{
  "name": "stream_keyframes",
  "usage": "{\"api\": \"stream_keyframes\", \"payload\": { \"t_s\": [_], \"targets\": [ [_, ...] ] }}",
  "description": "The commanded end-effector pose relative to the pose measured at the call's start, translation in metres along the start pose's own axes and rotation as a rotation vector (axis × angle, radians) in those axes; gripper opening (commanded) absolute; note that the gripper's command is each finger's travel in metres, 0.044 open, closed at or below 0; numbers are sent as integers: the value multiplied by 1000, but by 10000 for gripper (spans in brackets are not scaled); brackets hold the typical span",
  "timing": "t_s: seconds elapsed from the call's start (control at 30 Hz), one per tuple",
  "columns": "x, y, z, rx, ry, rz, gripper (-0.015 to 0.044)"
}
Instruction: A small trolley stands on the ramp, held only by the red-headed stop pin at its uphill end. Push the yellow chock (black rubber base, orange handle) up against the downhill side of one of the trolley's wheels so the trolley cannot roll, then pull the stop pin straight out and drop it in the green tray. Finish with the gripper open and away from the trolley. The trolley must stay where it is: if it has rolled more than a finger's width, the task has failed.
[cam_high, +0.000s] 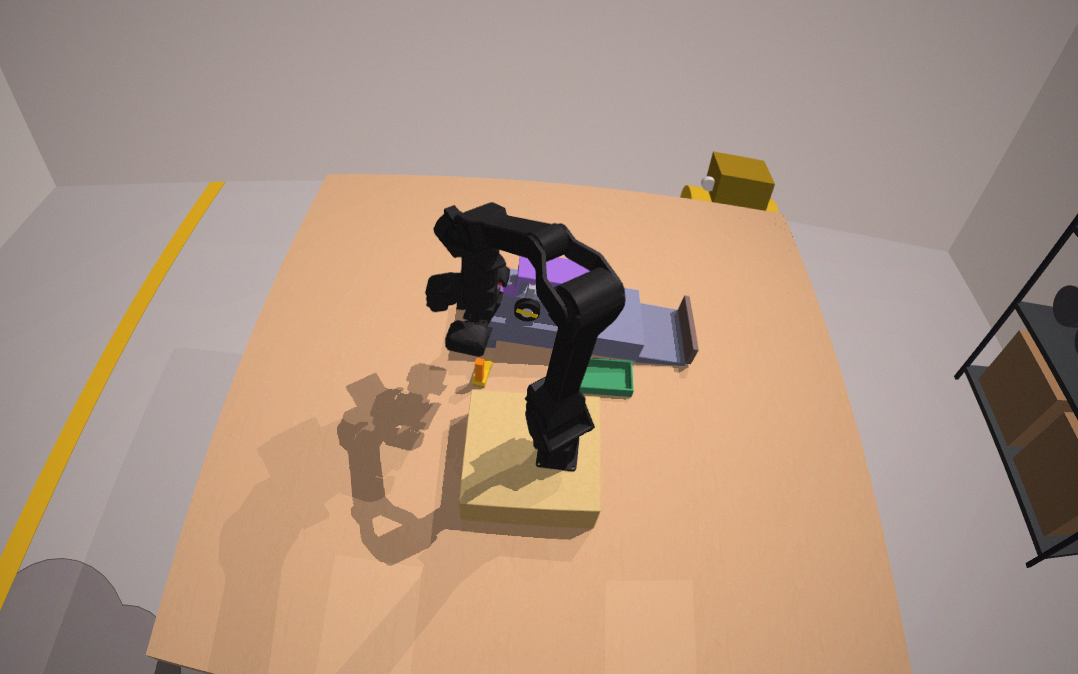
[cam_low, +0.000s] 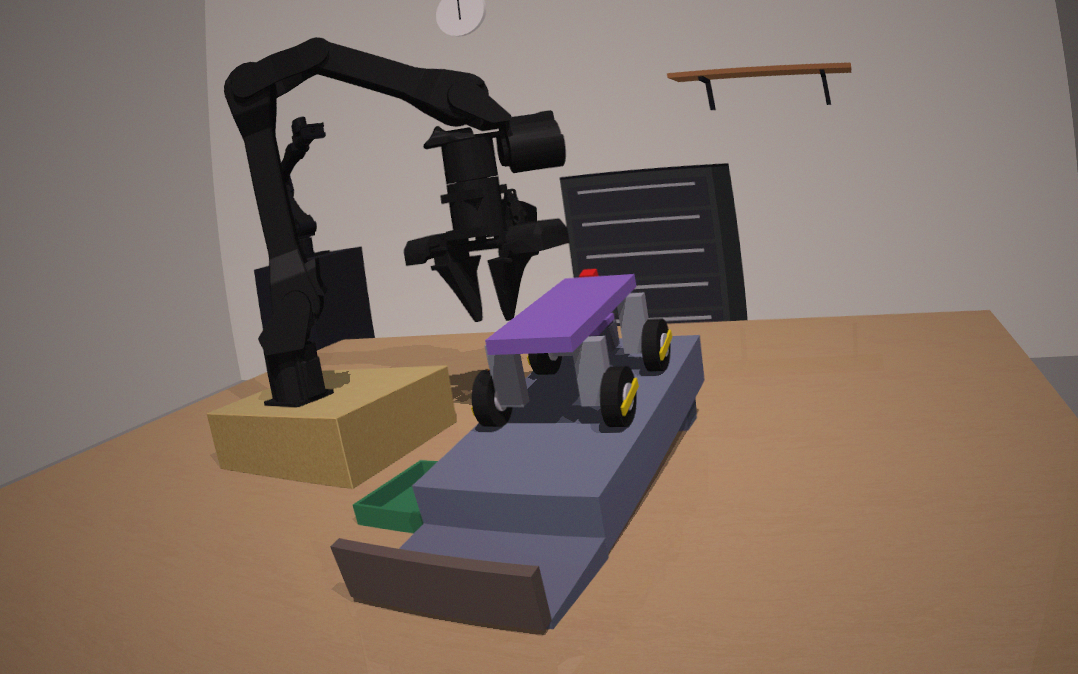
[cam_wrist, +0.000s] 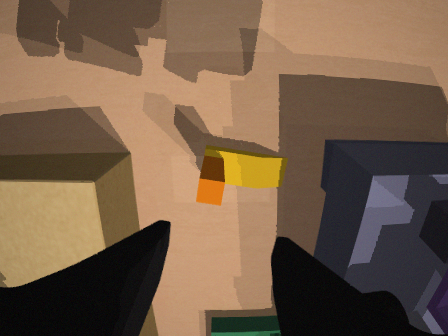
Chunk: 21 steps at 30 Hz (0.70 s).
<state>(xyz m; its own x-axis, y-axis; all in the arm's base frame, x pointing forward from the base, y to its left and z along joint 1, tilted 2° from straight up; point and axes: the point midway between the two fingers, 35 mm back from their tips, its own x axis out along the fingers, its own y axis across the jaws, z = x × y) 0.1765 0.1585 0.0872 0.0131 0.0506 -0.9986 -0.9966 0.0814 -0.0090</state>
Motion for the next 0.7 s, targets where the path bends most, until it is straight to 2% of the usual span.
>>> {"api": "stream_keyframes", "payload": {
  "t_s": [0.0,0.67],
  "targets": [
    [16,3,-2,7,10,18,190],
    [49,5,-3,7,11,18,190]
  ]
}}
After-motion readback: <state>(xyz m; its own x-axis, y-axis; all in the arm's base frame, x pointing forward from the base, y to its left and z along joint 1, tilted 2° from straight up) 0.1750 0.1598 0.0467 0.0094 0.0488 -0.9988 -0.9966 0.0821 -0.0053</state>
